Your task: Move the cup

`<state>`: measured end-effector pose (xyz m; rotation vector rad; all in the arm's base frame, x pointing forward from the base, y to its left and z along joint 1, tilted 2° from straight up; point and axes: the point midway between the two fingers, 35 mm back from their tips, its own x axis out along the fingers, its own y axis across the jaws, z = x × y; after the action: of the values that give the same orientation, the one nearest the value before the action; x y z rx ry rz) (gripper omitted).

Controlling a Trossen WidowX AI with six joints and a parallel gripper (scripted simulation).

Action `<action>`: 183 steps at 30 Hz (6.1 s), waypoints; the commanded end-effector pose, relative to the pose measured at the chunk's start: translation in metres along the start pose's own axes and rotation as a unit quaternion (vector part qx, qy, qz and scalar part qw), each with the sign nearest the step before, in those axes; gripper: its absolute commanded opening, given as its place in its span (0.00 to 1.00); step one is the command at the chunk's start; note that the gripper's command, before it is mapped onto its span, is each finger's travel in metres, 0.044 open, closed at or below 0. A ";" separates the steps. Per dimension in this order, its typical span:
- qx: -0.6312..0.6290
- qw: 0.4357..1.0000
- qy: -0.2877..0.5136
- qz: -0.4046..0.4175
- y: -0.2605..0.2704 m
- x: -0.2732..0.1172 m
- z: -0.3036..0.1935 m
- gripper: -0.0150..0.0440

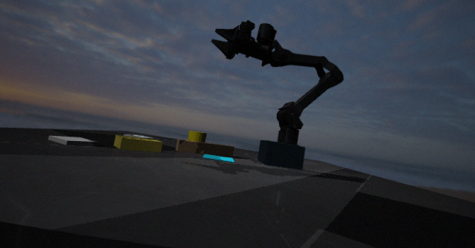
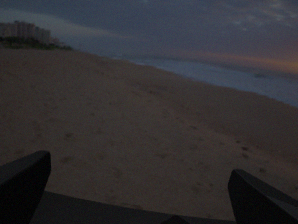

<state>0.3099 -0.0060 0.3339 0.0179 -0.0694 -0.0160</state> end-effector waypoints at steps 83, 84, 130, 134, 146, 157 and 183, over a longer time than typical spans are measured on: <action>-0.301 0.614 0.668 0.292 -0.132 -0.031 -0.336 0.50; -0.301 0.614 0.668 0.292 -0.132 -0.031 -0.336 0.49; -0.303 0.611 0.668 0.298 -0.126 -0.027 -0.277 0.25; -0.303 0.611 0.668 0.298 -0.126 -0.027 -0.277 0.25; -0.303 0.611 0.668 0.297 -0.118 -0.029 -0.277 0.25; -0.302 0.611 0.669 0.296 -0.091 -0.038 -0.278 0.25; -0.301 0.612 0.669 0.297 -0.032 -0.057 -0.279 0.25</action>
<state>0.2746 -0.0385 0.0499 -0.6863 1.4801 0.6638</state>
